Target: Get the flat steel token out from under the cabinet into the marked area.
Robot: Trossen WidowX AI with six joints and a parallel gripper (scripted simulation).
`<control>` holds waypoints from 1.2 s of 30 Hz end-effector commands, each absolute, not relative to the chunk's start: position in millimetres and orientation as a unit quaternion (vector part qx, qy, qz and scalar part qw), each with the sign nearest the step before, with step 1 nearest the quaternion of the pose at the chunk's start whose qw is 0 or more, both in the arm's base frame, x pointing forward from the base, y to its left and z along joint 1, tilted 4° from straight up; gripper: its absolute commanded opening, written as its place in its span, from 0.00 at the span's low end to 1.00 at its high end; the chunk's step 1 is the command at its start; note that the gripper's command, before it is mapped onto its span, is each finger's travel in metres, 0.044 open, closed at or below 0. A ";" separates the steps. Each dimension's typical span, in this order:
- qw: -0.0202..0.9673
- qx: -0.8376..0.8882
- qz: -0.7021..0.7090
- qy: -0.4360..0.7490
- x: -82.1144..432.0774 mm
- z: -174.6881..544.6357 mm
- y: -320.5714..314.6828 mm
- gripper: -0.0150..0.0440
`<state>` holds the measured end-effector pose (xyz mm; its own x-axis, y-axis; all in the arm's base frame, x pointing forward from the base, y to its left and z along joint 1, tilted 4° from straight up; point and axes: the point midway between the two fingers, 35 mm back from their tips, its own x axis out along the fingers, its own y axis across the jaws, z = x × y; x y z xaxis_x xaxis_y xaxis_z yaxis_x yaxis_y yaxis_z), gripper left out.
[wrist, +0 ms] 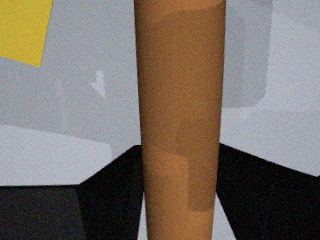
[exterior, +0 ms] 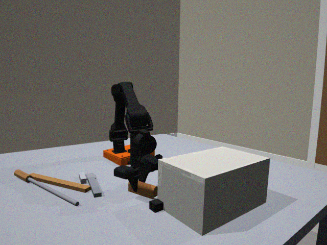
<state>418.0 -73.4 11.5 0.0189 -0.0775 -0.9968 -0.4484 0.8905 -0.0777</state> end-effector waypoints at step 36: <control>0.687 -0.190 0.140 0.688 398.4 6.9 -32.5 0.25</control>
<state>402.1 -39.6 8.6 0.0196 -0.0768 -0.9969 -0.4467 0.8913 -0.0775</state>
